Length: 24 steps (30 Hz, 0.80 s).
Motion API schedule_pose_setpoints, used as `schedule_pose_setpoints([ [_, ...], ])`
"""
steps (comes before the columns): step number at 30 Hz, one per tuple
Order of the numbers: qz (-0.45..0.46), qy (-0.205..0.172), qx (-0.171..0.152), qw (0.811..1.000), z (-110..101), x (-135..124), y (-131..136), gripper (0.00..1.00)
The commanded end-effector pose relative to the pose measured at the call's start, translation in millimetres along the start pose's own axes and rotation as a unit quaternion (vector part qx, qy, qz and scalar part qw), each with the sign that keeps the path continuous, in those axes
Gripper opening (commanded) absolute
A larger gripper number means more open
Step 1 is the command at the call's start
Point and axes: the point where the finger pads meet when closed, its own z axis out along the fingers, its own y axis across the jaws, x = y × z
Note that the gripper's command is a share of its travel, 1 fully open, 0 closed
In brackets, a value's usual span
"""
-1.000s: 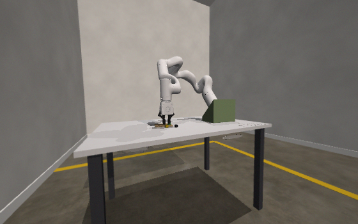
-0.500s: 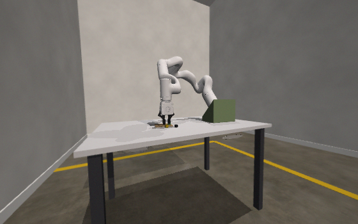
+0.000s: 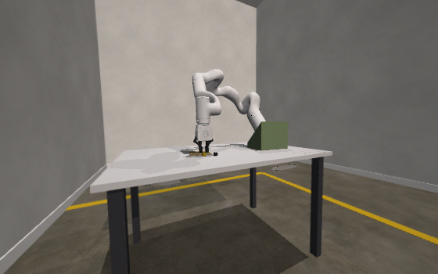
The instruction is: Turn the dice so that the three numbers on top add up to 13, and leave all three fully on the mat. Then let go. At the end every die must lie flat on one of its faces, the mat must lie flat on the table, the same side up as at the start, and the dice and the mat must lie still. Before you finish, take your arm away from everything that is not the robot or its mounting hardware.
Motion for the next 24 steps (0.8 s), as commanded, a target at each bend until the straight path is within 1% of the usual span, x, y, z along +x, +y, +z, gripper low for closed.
schedule_pose_setpoints([
  [1,0.0,0.0,0.001,1.0,2.9,0.0,-0.8,0.36],
  [12,0.0,0.0,0.001,1.0,17.7,0.0,-0.8,0.36],
  [24,0.0,0.0,0.001,1.0,20.6,0.0,-0.8,0.36],
])
